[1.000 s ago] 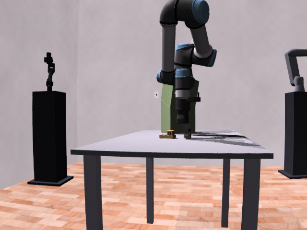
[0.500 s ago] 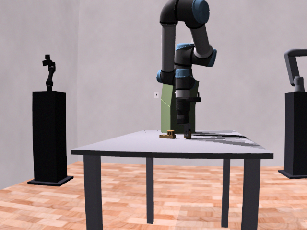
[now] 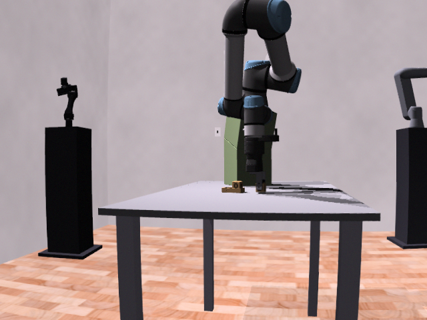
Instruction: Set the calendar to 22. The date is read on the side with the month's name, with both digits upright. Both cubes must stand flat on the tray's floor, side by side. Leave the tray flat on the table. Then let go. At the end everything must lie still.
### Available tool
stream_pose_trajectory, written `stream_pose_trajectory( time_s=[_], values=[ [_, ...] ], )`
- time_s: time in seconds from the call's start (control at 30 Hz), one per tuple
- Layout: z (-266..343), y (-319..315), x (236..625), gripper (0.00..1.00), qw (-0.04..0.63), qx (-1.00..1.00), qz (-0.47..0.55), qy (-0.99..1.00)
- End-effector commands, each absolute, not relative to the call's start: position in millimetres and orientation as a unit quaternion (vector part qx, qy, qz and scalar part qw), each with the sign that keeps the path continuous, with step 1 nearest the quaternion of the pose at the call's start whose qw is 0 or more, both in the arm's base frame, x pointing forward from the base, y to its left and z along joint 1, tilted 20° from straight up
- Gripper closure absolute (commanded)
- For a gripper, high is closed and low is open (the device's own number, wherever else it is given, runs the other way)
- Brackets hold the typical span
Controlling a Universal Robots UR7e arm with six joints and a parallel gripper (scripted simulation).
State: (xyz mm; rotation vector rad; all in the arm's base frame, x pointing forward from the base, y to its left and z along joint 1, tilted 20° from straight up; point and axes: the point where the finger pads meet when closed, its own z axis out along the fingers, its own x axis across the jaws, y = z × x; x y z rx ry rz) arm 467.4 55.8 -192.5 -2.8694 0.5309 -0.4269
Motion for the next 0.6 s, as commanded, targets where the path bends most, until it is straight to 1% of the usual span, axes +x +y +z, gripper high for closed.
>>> stream_pose_trajectory(
  time_s=[0.0,0.57],
  values=[
    [-192.1,55.6,467.7,0.4,0.096,-0.968,-0.145,0.179],
    [-193.6,55.9,468.3,0.4,0.096,-0.968,-0.145,0.179]
  ],
)
